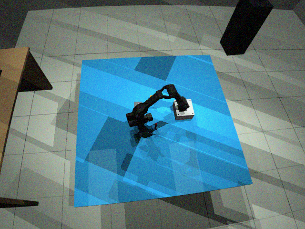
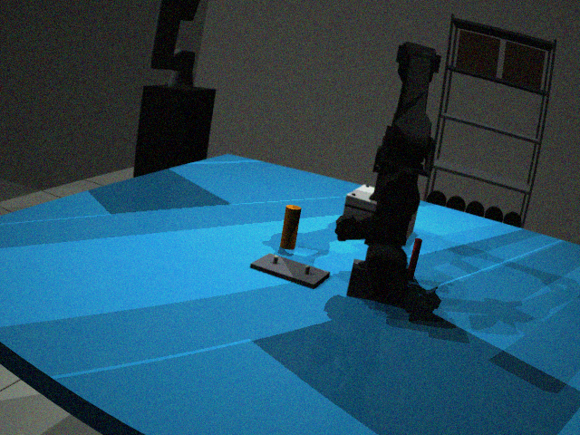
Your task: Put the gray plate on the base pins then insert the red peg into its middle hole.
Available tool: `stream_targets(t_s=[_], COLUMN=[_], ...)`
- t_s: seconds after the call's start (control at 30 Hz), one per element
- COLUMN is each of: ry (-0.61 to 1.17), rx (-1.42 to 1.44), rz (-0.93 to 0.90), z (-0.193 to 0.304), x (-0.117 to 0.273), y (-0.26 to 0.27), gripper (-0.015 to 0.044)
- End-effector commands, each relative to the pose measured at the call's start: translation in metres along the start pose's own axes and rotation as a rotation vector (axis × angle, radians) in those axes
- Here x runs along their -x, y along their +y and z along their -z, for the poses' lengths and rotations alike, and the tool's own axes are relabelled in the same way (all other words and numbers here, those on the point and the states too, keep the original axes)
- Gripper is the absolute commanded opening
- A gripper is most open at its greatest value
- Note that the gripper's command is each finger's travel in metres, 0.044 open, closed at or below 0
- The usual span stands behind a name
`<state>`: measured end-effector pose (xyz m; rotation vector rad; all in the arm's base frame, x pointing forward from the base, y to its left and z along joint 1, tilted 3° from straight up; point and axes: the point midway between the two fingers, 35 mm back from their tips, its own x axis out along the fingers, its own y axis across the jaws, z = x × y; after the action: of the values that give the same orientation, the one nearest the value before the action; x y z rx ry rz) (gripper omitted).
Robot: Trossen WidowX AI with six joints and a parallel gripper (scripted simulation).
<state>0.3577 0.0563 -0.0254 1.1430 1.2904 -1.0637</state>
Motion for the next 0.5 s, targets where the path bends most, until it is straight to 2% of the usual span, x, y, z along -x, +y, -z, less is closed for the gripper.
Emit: stream_targets(t_s=[0.0, 0.47], ry=[0.004, 0.004], rx=[-0.002, -0.002], rz=[-0.006, -0.007], z=[0.000, -0.001], x=[0.010, 0.054], y=[0.003, 0.005], gripper=[0.0000, 0.0000])
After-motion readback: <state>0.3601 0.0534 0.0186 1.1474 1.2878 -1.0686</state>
